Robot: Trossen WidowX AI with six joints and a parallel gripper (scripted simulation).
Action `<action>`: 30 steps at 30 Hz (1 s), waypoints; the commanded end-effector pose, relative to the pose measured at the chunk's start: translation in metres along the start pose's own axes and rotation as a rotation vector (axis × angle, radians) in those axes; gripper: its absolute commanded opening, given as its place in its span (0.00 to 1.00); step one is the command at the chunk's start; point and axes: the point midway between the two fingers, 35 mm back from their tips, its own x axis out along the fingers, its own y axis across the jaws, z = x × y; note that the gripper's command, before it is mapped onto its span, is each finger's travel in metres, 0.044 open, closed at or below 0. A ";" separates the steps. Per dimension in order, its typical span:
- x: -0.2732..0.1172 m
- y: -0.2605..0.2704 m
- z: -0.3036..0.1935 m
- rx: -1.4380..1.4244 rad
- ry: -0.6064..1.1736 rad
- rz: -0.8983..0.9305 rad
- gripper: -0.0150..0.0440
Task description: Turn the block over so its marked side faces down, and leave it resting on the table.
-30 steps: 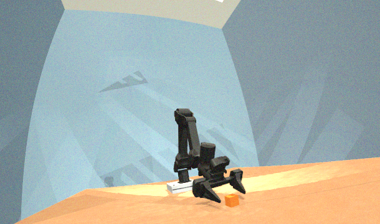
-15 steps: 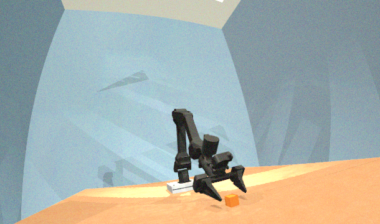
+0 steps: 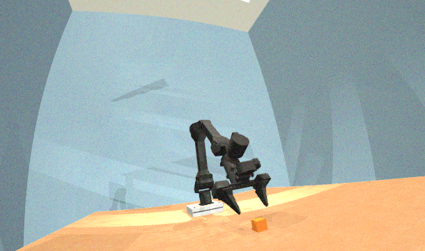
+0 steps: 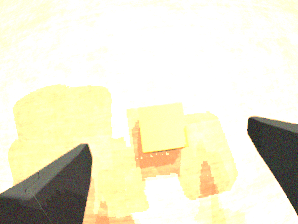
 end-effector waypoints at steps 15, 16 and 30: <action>-0.022 0.001 0.037 0.011 0.326 0.006 1.00; -0.021 0.001 0.039 0.010 0.356 0.006 1.00; -0.008 0.001 0.042 0.010 0.584 0.009 1.00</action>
